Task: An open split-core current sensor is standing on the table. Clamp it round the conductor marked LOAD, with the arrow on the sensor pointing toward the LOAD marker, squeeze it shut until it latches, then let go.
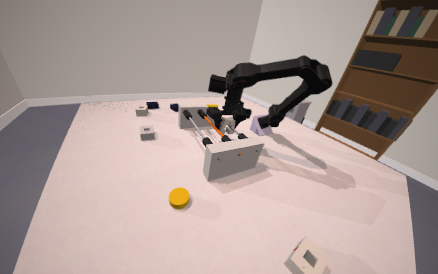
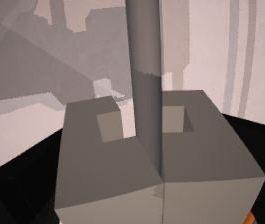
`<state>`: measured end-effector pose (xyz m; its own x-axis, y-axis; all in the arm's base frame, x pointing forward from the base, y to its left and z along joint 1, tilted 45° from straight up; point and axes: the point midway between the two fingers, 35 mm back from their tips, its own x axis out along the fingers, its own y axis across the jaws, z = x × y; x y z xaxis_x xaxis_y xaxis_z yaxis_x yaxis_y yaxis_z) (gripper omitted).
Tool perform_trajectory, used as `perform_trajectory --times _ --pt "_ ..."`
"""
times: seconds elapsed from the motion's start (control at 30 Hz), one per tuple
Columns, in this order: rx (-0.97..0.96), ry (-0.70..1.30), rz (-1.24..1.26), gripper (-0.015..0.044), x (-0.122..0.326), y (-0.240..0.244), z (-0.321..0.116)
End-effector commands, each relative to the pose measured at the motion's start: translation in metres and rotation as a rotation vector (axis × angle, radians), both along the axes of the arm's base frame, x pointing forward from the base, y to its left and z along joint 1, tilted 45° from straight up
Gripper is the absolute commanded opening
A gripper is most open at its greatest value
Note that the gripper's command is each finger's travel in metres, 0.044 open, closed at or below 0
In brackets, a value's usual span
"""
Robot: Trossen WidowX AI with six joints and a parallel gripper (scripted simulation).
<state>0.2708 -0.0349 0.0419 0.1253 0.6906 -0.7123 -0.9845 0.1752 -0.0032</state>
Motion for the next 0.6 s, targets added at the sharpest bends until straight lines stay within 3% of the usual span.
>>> perform_trajectory --times 0.0,0.1,0.47,0.57 --pt "-0.001 -0.001 0.001 0.0307 0.0001 -0.0002 0.0001" --pt "-0.001 -0.001 0.001 0.0287 0.0001 -0.0002 0.0001" --pt "-0.001 -0.001 0.001 0.0 0.0001 -0.0002 0.0001" --pt "-0.001 -0.001 0.001 0.0 0.0001 -0.0002 0.0001"
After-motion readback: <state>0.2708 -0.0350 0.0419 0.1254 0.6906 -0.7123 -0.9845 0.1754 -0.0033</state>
